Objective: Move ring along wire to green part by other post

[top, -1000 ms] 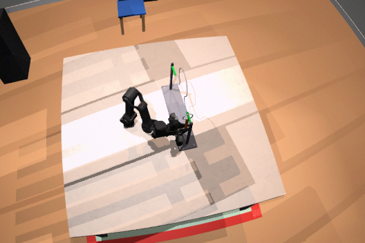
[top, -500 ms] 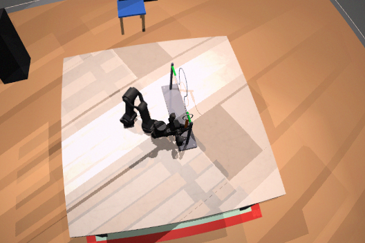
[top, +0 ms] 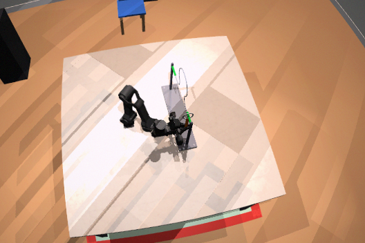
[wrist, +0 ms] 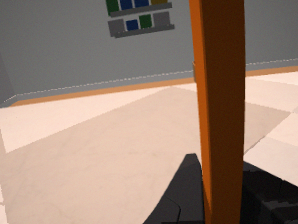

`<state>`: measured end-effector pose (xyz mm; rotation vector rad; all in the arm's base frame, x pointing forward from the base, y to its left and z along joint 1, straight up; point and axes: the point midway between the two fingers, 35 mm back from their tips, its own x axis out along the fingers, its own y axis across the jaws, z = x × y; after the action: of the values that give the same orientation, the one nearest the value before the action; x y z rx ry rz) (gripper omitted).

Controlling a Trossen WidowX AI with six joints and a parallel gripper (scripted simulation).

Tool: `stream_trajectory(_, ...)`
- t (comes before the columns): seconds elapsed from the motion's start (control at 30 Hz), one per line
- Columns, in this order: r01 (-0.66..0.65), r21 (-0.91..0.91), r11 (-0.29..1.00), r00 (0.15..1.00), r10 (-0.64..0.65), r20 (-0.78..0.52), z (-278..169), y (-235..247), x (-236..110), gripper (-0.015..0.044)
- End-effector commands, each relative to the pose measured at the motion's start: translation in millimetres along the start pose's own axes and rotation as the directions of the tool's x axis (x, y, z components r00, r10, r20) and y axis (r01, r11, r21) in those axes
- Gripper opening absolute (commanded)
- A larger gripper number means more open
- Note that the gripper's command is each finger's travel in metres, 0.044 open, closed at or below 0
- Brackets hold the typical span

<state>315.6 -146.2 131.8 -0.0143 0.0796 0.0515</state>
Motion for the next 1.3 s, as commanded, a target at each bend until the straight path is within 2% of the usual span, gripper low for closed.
stream_trajectory(0.0, -0.003, -0.003, 1.000, 1.000, 0.003, 0.007, 4.3, 0.0, -0.2, -0.0150)
stream_trajectory(1.27, -0.008, -0.003, 1.000, 1.000, 0.008, 0.004, 4.4, 7.4, 0.1, -0.0150)
